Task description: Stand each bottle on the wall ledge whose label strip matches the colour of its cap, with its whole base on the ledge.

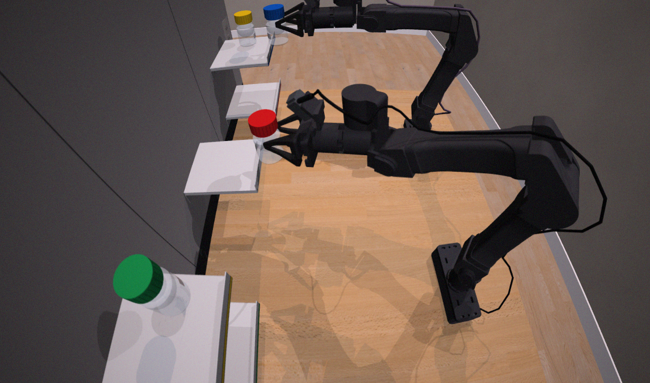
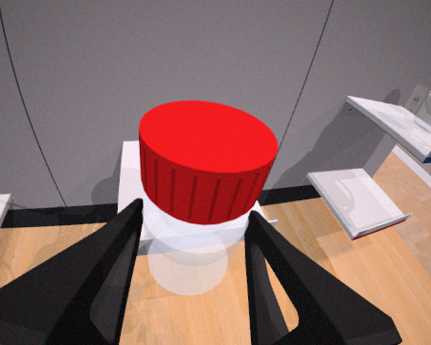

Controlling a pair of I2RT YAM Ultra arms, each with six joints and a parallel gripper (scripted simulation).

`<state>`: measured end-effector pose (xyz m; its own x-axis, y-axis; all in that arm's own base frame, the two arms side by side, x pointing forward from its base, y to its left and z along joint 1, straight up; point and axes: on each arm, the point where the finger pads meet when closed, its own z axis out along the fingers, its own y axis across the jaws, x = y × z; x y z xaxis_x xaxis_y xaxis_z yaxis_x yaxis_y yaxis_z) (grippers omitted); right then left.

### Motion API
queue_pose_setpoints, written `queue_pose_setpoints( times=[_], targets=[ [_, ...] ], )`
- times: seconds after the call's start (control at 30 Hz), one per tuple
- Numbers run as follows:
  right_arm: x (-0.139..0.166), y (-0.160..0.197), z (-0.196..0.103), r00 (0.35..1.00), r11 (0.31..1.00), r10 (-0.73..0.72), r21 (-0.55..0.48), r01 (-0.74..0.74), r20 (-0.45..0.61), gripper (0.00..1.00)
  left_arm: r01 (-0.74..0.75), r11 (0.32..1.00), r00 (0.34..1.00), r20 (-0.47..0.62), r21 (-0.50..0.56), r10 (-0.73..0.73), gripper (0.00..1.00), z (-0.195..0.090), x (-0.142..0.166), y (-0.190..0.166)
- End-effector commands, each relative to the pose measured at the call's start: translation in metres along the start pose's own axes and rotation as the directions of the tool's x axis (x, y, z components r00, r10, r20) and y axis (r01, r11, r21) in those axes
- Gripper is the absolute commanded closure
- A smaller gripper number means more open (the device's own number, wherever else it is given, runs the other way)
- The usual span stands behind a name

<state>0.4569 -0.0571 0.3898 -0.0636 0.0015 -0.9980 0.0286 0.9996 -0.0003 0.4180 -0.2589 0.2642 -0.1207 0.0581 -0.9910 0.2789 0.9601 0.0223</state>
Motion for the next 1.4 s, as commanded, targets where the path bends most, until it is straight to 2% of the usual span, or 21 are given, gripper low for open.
queue_pose_setpoints(
  times=[0.0, 0.13, 0.6, 0.83, 1.37],
  targets=[
    [-0.041, 0.004, -0.006, 0.994, 1.000, -0.026, 0.004, 0.025, 0.107, 0.51, 0.026, 1.000, 0.996, 0.080, 0.015, -0.027, 0.50, -0.001, -0.035, 0.000],
    [-0.039, 0.004, 0.001, 0.994, 1.000, -0.026, 0.005, 0.025, 0.103, 0.51, 0.028, 0.999, 0.996, 0.083, 0.016, -0.029, 0.50, 0.001, -0.036, 0.000],
    [-0.045, 0.006, 0.053, 0.991, 1.000, -0.031, 0.006, 0.031, 0.133, 0.51, 0.037, 0.999, 0.993, 0.108, 0.020, -0.039, 0.50, 0.059, -0.045, -0.001],
    [-0.046, 0.006, 0.068, 0.990, 1.000, -0.032, 0.003, 0.031, 0.135, 0.51, 0.037, 0.999, 0.994, 0.103, 0.014, -0.038, 0.50, 0.075, -0.044, 0.000],
    [-0.050, 0.008, 0.068, 0.989, 0.999, -0.031, -0.002, 0.032, 0.143, 0.51, 0.042, 0.999, 0.992, 0.118, 0.012, -0.043, 0.50, 0.078, -0.048, -0.001]
  ],
)
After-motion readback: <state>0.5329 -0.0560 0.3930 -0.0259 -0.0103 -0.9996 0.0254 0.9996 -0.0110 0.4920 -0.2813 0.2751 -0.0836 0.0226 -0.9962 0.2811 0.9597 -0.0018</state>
